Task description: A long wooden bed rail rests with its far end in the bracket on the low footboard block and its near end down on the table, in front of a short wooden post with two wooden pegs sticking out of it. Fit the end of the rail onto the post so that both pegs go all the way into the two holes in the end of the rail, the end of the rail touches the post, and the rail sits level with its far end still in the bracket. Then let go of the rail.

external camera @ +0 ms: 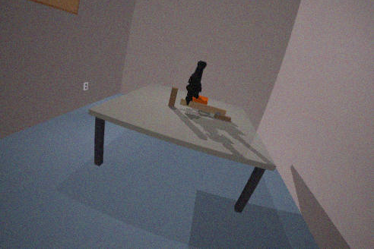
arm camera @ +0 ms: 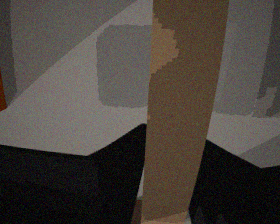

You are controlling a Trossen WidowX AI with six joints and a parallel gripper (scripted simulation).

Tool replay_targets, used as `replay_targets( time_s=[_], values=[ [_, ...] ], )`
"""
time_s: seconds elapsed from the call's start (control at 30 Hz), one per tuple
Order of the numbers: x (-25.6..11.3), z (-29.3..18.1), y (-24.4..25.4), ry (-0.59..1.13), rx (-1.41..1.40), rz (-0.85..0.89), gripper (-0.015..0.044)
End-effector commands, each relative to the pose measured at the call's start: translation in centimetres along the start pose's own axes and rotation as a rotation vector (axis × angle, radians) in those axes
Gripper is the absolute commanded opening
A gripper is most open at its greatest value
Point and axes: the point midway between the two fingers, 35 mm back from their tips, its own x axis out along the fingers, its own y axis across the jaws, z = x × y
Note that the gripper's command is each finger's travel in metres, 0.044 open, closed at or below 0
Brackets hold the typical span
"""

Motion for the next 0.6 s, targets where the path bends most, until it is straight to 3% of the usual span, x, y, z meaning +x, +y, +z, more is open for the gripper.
replay_targets(
  time_s=[0.0, 0.57],
  values=[
    [-0.46, 0.01, -0.05, 0.0, 0.0, -0.008, 0.0],
    [0.1, 0.02, -0.08, 0.0, 0.0, -0.008, 0.0]
  ],
)
